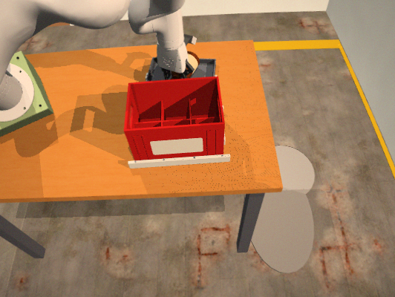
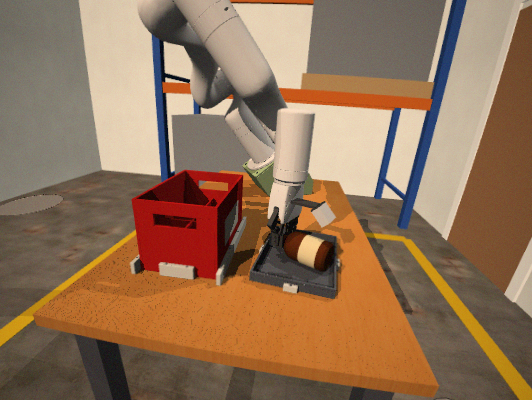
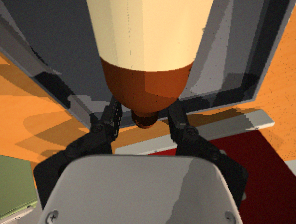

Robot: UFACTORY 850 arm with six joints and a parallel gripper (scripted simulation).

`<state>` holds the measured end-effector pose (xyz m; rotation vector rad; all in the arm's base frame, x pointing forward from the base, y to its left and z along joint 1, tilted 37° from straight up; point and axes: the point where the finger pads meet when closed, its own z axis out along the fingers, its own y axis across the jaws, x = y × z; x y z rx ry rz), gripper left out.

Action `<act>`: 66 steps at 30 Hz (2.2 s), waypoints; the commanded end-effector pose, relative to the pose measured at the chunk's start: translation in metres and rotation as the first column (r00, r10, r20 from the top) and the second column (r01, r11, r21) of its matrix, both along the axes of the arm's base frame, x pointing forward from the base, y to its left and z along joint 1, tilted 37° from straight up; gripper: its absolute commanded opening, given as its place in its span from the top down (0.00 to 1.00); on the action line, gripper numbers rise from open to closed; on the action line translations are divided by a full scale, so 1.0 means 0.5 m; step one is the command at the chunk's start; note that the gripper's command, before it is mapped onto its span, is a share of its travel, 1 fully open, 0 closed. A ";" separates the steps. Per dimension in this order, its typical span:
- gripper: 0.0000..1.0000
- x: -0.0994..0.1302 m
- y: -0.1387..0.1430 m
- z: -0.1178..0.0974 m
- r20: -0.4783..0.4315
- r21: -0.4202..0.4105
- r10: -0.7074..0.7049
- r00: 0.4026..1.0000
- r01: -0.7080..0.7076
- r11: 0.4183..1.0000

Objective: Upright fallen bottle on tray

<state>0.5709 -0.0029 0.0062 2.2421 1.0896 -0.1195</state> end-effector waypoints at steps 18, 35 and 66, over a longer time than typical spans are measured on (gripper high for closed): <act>0.35 0.005 -0.011 -0.015 0.001 0.000 0.001 1.000 -0.001 1.000; 1.00 0.005 -0.011 -0.015 0.001 0.000 0.001 1.000 -0.001 1.000; 1.00 0.005 -0.011 -0.015 0.001 0.000 0.001 1.000 -0.001 1.000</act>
